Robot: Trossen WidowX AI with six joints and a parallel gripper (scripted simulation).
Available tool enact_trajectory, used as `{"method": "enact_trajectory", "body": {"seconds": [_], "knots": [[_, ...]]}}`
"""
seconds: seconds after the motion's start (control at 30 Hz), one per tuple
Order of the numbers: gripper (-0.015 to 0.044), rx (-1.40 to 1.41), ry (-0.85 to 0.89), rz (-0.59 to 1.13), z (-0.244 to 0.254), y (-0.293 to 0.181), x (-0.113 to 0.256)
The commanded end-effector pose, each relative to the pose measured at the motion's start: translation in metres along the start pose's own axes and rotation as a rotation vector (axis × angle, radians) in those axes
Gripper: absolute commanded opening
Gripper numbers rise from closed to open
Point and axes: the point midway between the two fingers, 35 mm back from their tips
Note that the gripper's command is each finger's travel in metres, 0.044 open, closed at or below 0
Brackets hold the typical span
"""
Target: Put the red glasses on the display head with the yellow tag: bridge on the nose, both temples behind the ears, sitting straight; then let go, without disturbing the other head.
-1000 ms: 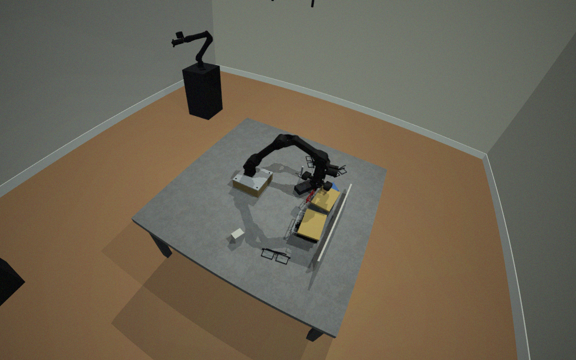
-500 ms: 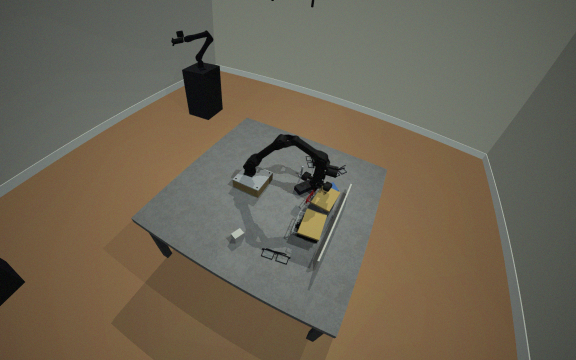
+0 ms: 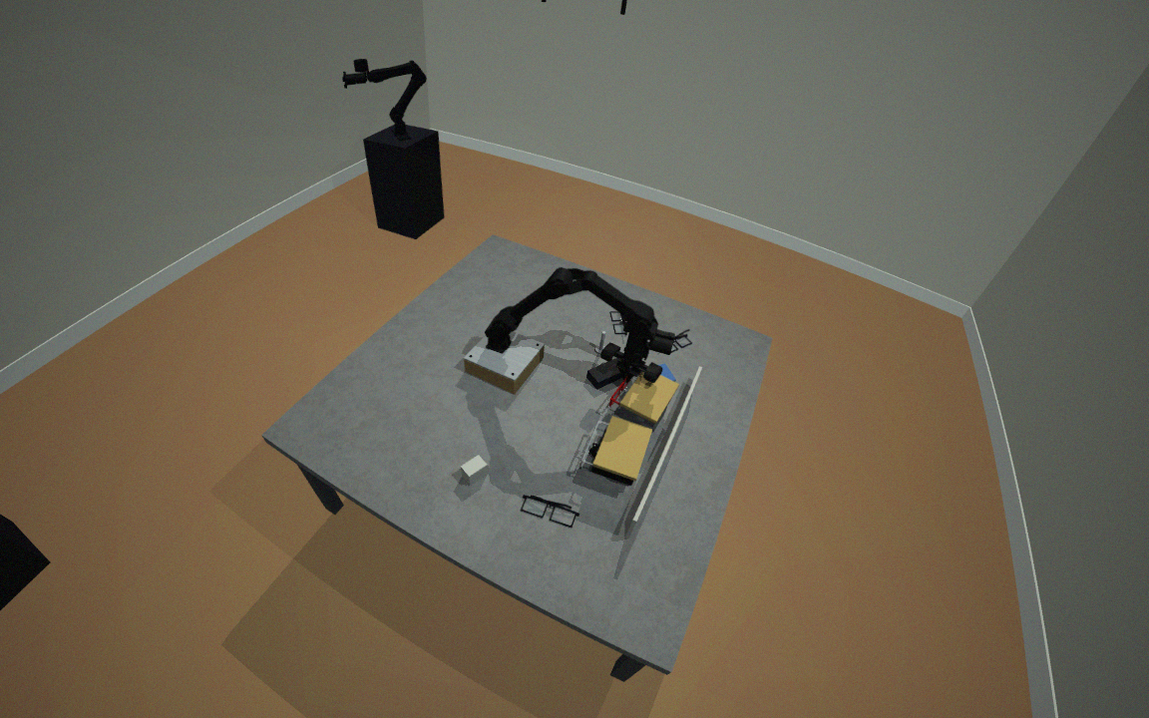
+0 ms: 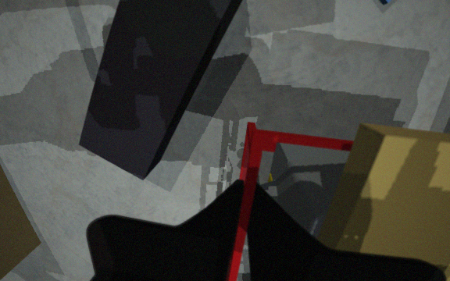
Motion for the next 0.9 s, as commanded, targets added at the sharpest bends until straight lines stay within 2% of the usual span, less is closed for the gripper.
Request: {"method": "enact_trajectory", "body": {"seconds": [0.0, 0.17, 0.3, 0.57, 0.73, 0.87], "knots": [[0.0000, 0.004, 0.001, 0.006, 0.000, -0.001, -0.003], [0.0000, 0.004, 0.001, 0.006, 0.000, -0.001, -0.004], [0.0105, 0.000, -0.002, 0.000, 0.000, 0.000, -0.002], [0.0107, 0.000, -0.002, 0.000, 0.000, 0.000, -0.002], [0.0107, 0.014, 0.006, -0.065, 0.001, -0.003, 0.024], [0.0107, 0.015, 0.006, -0.071, 0.002, -0.004, 0.027]]}}
Point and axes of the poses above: the point midway between the two fingers, 35 mm back from their tips, its own x axis back along the fingers, its own z axis across the jaws, y = z × x, and after that the axes turned 9 degrees about x, right-handed
